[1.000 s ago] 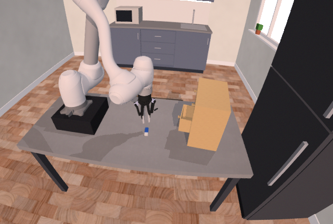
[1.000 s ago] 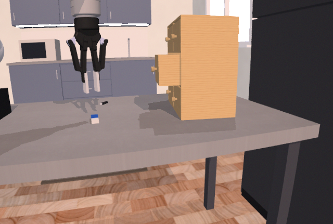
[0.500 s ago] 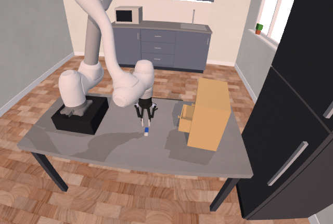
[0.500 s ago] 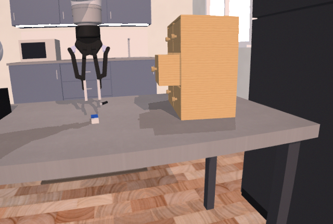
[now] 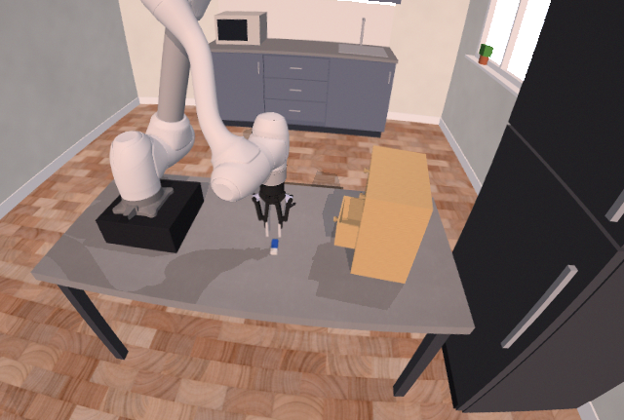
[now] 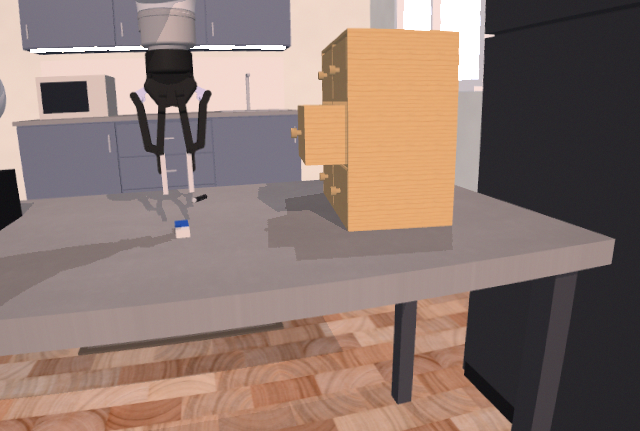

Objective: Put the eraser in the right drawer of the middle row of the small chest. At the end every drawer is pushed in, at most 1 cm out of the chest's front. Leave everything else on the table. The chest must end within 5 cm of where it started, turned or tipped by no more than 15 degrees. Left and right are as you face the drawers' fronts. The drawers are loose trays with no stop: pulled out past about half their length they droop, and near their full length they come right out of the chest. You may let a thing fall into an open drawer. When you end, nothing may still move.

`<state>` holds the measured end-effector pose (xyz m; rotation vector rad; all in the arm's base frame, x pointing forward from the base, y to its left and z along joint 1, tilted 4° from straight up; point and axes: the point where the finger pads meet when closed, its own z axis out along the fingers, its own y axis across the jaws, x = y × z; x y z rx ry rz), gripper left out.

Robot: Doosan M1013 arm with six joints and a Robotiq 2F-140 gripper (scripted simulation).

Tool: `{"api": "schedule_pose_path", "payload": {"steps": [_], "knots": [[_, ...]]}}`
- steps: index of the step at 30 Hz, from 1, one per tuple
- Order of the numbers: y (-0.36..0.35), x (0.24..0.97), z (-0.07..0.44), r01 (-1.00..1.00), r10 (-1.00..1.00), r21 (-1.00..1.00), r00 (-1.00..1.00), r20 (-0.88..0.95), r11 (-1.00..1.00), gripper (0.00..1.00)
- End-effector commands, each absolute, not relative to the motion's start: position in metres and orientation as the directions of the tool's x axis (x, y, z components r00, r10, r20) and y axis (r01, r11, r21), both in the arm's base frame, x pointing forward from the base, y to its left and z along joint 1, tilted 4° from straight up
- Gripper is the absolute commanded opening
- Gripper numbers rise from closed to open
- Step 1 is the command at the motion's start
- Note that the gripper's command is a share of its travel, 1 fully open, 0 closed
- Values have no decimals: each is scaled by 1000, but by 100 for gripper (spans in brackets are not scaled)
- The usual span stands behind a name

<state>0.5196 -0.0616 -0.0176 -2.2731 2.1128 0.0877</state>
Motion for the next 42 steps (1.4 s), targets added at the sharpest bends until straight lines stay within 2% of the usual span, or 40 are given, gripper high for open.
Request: {"api": "schedule_pose_path", "payload": {"steps": [1,26,42], "knots": [[-61,520,-20,-997,-995,11,72,-66,-73,23],[-58,519,-65,-997,-995,11,72,-66,-73,23],[-58,519,-69,-997,-995,11,72,-66,-73,23]]}}
